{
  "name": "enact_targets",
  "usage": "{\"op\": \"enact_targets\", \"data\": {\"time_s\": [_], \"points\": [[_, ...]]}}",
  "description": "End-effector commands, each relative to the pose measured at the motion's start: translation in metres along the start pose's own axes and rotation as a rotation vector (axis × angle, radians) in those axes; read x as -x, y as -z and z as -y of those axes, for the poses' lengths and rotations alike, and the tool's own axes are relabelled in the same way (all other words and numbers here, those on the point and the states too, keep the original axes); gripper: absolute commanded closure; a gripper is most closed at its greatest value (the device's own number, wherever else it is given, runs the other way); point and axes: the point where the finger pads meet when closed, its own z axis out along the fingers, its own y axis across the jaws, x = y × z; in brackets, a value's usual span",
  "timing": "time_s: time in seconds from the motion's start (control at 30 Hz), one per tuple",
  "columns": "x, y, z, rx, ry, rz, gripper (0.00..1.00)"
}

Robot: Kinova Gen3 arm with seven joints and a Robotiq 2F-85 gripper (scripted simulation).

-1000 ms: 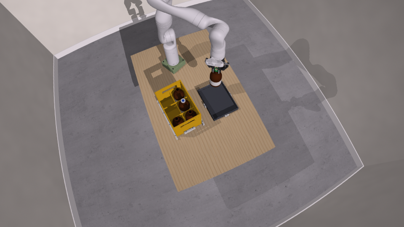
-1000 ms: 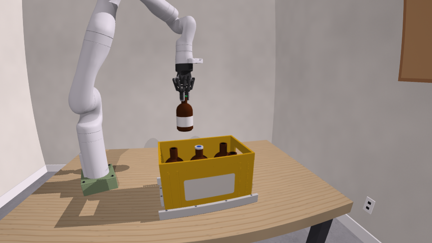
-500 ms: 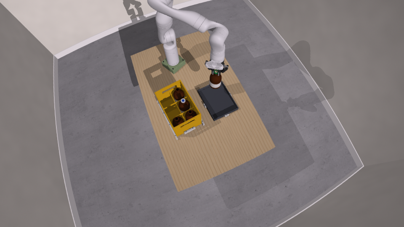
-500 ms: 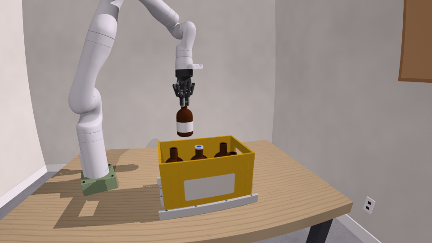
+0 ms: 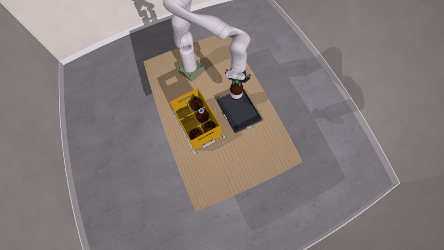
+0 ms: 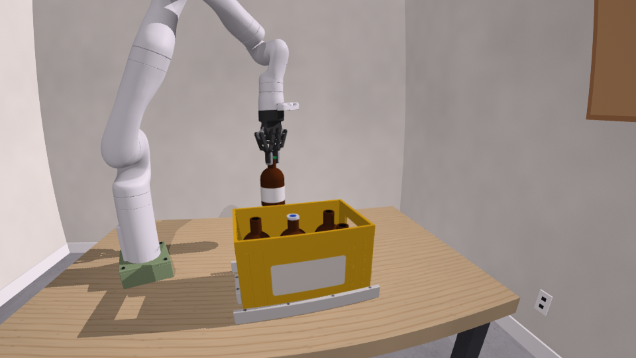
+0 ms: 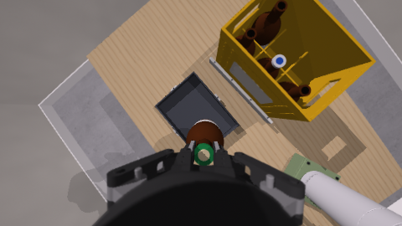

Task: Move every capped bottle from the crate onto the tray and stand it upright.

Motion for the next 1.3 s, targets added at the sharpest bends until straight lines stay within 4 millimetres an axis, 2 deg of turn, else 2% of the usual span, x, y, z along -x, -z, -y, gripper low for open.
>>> {"op": "enact_targets", "data": {"time_s": [0.0, 0.03, 0.5, 0.6, 1.07, 1.17, 1.27], "points": [[-0.001, -0.006, -0.001, 0.005, -0.005, -0.003, 1.0], [0.0, -0.003, 0.0, 0.0, 0.0, -0.001, 1.0], [-0.002, -0.031, -0.002, 0.005, -0.005, -0.003, 1.0], [-0.001, -0.027, -0.001, 0.0, -0.001, -0.001, 1.0], [-0.001, -0.055, -0.002, 0.005, -0.005, -0.003, 1.0], [-0.001, -0.052, -0.001, 0.0, -0.002, -0.002, 1.0], [-0.001, -0.058, -0.001, 0.001, -0.003, -0.002, 1.0]]}}
